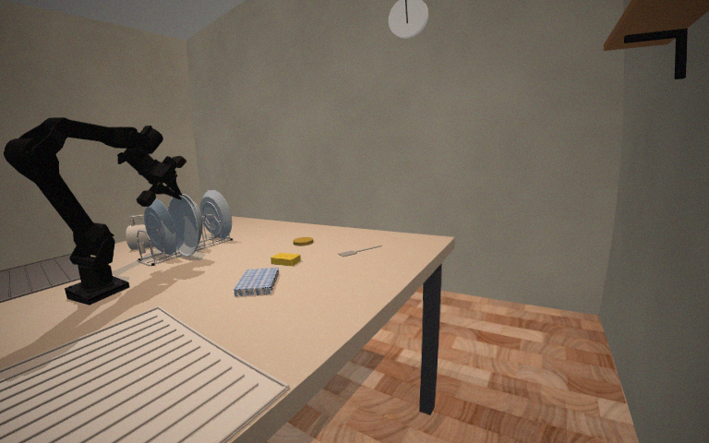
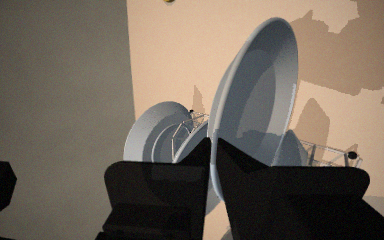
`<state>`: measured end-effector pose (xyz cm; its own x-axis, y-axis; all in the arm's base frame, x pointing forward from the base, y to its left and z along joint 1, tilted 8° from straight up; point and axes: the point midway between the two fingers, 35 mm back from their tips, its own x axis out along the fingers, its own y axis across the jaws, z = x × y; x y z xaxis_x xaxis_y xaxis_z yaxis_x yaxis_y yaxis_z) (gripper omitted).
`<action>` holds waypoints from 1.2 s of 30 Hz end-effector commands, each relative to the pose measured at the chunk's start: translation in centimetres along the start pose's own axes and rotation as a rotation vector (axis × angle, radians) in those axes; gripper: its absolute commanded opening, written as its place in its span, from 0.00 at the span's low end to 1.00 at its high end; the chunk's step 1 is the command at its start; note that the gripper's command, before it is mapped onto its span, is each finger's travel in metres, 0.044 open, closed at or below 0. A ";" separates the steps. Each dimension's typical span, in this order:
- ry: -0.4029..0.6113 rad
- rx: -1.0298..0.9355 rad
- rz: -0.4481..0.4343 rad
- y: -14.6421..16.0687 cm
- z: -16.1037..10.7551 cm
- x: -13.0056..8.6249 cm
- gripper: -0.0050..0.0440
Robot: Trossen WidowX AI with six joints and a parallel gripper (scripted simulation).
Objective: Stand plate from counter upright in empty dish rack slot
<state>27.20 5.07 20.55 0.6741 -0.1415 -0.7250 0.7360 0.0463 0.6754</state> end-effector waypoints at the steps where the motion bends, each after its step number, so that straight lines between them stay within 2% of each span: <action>1: -0.001 0.016 0.028 1.3 -0.4 -0.8 0.10; 36: -0.007 0.021 0.012 3.6 -4.4 -3.4 0.10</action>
<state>27.59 9.59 23.77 0.6621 -0.1509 -0.7340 0.7459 0.0381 0.6650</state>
